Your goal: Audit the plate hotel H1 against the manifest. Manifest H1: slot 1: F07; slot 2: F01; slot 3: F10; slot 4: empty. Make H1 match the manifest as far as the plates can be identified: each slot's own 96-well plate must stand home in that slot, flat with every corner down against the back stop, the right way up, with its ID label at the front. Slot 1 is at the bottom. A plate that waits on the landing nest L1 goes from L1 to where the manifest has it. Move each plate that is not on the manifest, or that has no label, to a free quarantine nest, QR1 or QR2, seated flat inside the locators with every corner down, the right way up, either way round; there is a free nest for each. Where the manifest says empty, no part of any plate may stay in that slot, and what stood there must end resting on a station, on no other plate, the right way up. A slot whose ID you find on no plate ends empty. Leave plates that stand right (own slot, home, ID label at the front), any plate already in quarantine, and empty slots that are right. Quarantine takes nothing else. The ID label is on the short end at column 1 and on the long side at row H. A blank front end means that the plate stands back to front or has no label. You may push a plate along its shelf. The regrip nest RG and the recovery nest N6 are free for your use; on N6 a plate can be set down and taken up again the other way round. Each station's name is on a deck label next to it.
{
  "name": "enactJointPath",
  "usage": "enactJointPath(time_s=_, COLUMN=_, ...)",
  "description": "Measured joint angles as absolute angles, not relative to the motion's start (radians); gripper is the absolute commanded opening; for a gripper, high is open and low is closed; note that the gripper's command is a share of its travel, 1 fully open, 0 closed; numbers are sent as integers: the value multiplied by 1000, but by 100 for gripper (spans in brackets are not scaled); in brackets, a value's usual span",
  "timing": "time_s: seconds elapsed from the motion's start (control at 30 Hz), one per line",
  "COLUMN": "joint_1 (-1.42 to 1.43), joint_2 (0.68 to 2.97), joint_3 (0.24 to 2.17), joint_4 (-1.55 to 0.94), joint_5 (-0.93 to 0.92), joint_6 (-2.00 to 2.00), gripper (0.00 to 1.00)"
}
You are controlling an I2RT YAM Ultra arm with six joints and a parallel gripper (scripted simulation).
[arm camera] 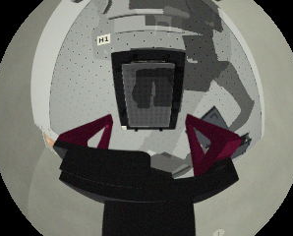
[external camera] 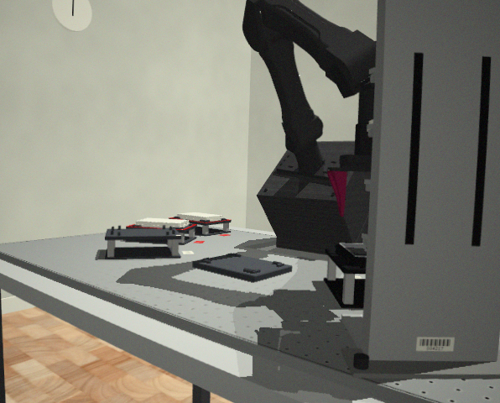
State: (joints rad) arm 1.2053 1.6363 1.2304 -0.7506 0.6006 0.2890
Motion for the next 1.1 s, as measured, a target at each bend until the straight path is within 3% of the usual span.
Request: enactJointPath(time_s=1.1, joint_1=1139, joint_2=1704, joint_3=1180, joint_4=-601, joint_5=573, joint_6=220, gripper=100)
